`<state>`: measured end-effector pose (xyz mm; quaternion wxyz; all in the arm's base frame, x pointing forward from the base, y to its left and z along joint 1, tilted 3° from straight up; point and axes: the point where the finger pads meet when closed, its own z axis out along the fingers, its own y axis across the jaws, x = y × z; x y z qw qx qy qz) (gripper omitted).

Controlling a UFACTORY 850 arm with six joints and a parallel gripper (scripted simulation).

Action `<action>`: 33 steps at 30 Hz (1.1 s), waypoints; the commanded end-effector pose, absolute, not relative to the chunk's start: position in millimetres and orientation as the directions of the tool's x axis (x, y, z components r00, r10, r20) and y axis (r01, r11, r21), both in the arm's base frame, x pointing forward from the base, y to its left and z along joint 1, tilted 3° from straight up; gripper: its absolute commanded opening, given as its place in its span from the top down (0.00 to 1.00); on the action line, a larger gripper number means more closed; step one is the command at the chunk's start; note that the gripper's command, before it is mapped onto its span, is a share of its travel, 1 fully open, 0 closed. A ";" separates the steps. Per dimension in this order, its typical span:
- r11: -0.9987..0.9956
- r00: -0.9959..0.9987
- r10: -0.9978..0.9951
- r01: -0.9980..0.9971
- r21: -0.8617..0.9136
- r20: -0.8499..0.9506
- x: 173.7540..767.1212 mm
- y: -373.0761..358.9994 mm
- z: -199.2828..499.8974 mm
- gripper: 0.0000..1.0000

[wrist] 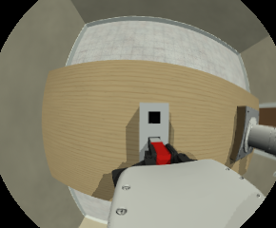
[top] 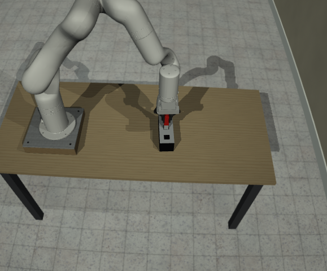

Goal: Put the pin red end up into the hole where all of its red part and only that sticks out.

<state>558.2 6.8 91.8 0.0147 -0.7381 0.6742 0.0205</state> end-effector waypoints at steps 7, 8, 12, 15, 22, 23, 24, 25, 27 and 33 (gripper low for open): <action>-0.090 0.090 -0.995 -0.996 0.004 -0.050 560.4 6.7 92.6 1.00; -0.090 0.090 -0.995 -0.996 0.004 -0.050 560.4 6.7 92.6 1.00; -0.090 0.090 -0.995 -0.996 0.004 -0.050 560.4 6.7 92.6 1.00; -0.090 0.090 -0.995 -0.996 0.004 -0.050 560.4 6.7 92.6 1.00; -0.090 0.090 -0.995 -0.996 0.004 -0.050 558.9 6.6 88.6 1.00; -0.090 0.090 -0.995 -0.996 0.004 -0.050 558.9 6.6 88.6 1.00; -0.090 0.090 -0.995 -0.996 0.004 -0.050 558.9 6.6 88.6 1.00; -0.090 0.090 -0.995 -0.996 0.004 -0.050 558.9 6.6 88.6 1.00; -0.090 0.090 -0.995 -0.996 0.004 -0.050 558.9 6.6 88.6 1.00; -0.090 0.090 -0.995 -0.996 0.004 -0.050 558.9 6.6 88.6 1.00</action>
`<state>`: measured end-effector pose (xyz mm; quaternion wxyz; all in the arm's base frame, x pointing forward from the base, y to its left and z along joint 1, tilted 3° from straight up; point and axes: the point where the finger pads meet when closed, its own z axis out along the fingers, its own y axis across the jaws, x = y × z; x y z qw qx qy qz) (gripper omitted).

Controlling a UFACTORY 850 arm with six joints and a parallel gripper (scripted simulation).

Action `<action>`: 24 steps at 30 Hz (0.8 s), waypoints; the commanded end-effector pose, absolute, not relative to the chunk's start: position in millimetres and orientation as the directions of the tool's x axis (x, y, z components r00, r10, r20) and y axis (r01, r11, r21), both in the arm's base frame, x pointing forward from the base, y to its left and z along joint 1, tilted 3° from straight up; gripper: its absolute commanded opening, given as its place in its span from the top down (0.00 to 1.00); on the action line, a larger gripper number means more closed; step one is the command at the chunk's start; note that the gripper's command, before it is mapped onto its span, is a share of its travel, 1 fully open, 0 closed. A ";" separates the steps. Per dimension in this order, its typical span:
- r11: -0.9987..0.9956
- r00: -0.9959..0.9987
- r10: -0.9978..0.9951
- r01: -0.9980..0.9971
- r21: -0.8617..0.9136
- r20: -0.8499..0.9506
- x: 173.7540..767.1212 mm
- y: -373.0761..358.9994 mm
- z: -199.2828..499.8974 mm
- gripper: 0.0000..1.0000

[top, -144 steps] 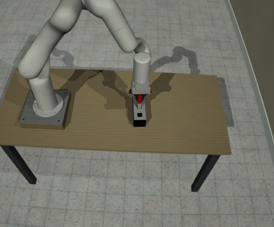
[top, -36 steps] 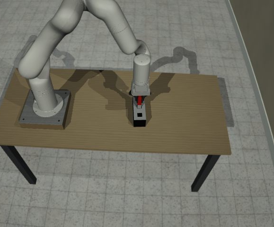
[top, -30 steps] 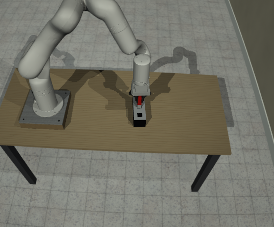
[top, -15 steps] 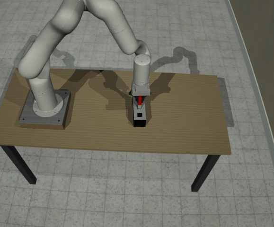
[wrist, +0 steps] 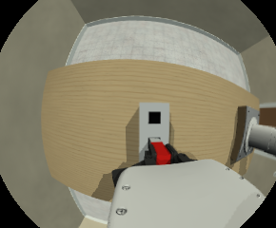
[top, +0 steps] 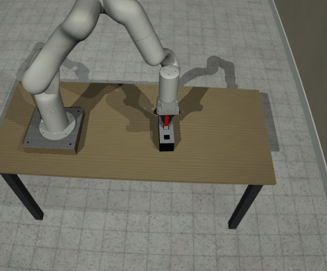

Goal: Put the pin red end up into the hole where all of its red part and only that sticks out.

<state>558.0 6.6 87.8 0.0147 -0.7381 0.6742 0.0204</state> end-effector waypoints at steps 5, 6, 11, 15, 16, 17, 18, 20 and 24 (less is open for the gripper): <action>-0.090 0.090 -0.995 -0.996 0.004 -0.050 560.1 6.2 88.7 1.00; -0.090 0.090 -0.995 -0.996 0.004 -0.050 560.1 6.2 88.7 1.00; -0.090 0.090 -0.995 -0.996 0.004 -0.050 560.1 6.2 88.7 1.00; -0.090 0.090 -0.995 -0.996 0.004 -0.050 560.1 6.2 88.7 1.00; -0.090 0.090 -0.995 -0.996 0.004 -0.050 560.1 6.2 88.7 1.00; -0.090 0.090 -0.995 -0.996 0.004 -0.050 560.1 6.2 88.7 1.00; -0.090 0.090 -0.995 -0.996 0.004 -0.050 560.1 6.2 88.7 1.00; -0.090 0.090 -0.995 -0.996 0.004 -0.050 560.1 6.2 88.7 1.00; -0.090 0.090 -0.995 -0.996 0.004 -0.050 560.1 7.5 84.7 1.00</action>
